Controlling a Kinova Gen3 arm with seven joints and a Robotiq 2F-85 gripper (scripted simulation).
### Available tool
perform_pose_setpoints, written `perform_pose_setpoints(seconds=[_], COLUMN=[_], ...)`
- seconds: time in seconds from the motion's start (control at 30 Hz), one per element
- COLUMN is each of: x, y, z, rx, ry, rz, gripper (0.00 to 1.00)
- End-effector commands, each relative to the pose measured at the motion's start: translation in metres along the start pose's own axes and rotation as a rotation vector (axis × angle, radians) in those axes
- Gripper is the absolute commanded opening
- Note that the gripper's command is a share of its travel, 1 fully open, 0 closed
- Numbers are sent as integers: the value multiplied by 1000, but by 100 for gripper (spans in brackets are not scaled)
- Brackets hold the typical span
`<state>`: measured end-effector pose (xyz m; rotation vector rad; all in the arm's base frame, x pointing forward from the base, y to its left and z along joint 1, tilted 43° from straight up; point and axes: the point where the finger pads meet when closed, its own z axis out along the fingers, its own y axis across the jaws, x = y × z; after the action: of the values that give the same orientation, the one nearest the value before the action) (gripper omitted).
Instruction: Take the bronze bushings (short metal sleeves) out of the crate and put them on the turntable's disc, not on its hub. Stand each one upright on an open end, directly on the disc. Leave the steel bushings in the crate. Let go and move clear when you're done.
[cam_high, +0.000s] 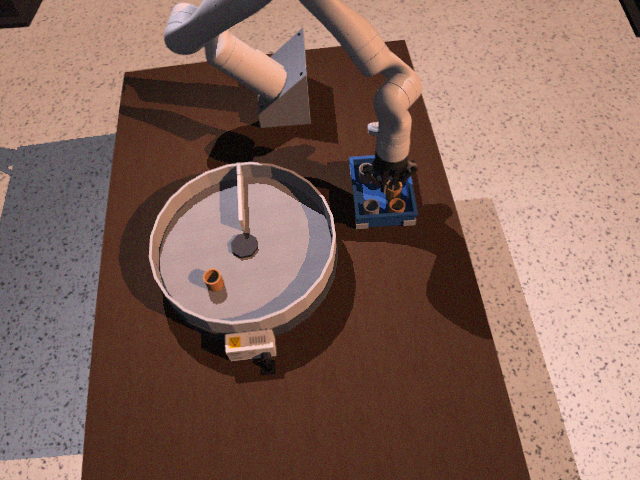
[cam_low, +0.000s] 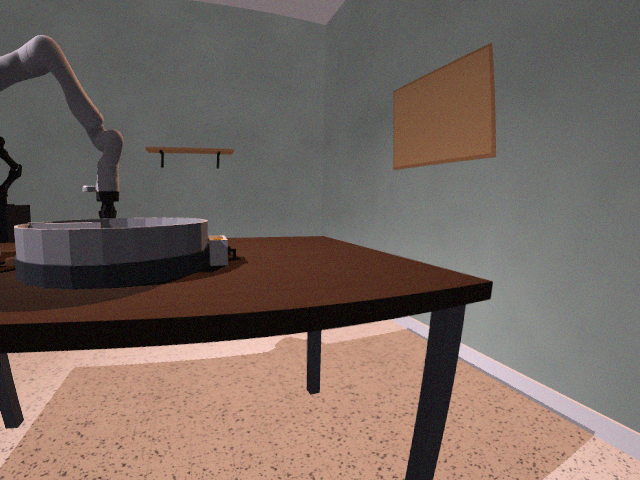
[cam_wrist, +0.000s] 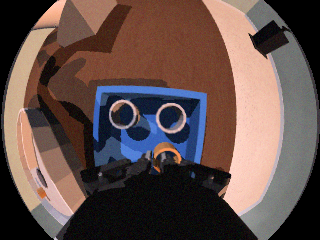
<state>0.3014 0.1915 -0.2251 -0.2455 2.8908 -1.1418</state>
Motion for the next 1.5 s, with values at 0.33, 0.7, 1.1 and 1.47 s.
perform_pose_setpoints(seconds=[0.33, 0.7, 1.1, 1.47], x=[0, 0, 0, 0], y=[1, 1, 1, 1], z=[-1, -1, -1, -1], rx=[-2, -2, -2, -2], ry=[-1, -1, -1, -1], rz=[0, 0, 0, 0], gripper=[12, 0, 0, 0])
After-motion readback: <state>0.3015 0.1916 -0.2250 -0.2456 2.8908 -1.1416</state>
